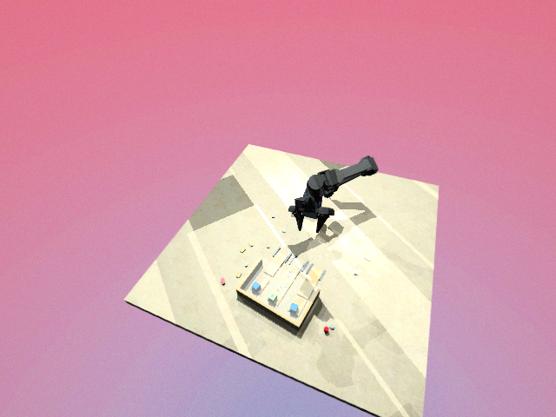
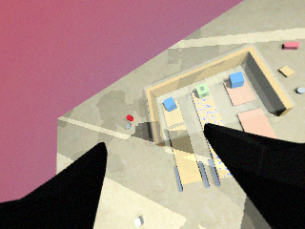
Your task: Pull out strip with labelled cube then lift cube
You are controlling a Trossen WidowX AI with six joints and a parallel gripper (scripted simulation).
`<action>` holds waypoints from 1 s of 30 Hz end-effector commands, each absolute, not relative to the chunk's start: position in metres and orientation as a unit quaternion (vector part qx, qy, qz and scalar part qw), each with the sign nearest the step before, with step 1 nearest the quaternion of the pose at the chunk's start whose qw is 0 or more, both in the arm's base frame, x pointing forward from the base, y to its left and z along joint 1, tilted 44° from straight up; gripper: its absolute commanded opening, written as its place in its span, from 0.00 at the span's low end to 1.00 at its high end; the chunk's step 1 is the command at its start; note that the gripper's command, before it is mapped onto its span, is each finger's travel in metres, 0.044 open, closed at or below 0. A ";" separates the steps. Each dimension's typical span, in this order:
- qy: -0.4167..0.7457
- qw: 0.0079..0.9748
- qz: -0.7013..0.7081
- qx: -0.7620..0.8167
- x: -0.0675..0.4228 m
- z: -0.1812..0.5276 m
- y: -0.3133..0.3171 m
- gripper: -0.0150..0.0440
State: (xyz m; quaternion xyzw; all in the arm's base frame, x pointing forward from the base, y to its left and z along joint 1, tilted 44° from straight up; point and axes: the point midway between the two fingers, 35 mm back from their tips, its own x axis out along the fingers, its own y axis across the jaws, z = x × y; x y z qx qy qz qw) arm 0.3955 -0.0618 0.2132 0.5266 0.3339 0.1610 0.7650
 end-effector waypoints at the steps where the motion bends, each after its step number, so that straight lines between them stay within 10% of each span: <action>1: 0.314 0.824 0.164 0.443 0.373 0.147 -0.052 0.93; 30: 0.289 0.881 0.166 0.335 0.326 0.078 -0.032 0.93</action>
